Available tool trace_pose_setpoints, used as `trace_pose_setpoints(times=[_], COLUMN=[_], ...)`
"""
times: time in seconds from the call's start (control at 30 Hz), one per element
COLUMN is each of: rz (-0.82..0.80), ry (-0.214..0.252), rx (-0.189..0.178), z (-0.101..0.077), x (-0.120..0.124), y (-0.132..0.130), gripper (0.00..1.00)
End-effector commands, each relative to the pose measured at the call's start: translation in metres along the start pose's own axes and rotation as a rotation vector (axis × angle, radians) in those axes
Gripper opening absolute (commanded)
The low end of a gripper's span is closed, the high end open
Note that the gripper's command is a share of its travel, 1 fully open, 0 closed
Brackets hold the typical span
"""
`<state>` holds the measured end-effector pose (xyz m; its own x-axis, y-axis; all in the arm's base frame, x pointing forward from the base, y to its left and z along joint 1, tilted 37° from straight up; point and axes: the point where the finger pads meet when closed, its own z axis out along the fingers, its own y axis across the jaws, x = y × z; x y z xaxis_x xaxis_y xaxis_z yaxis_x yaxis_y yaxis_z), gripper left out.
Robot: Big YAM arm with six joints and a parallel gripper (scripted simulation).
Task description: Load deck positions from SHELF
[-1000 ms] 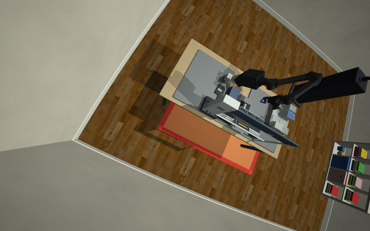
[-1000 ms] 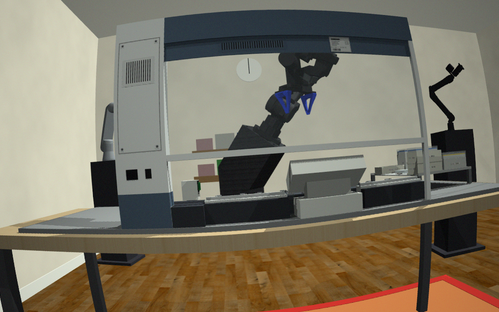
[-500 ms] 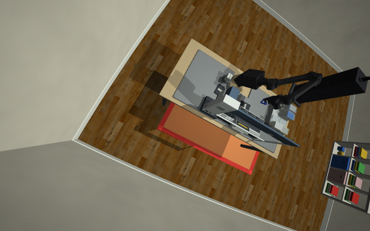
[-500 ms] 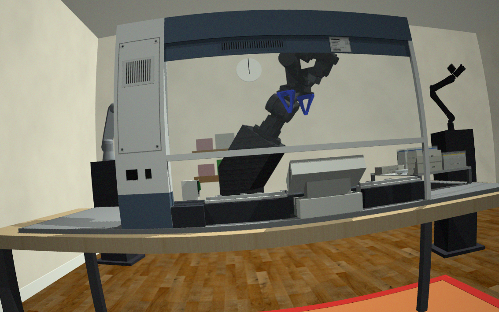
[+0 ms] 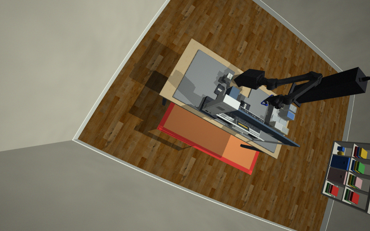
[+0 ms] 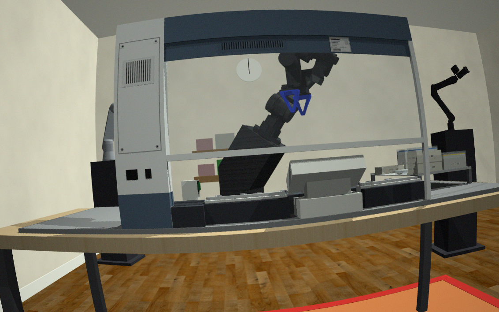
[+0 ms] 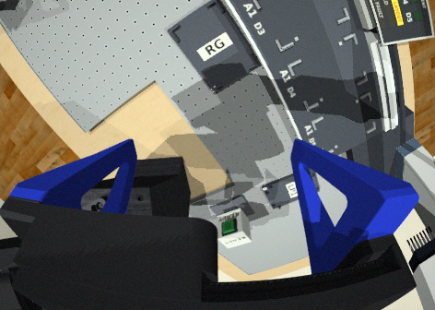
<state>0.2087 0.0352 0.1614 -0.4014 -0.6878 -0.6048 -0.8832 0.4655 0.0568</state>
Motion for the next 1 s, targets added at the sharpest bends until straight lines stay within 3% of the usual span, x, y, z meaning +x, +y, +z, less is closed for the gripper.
trace_pose_setpoints(times=[0.0, 0.97], rz=[-0.122, -0.563], ry=[-0.007, -0.005], rx=[0.009, 0.009], z=[-0.005, -0.0049], x=[-0.0055, -0.0052], y=[-0.0043, -0.004], gripper=[1.0, 1.0])
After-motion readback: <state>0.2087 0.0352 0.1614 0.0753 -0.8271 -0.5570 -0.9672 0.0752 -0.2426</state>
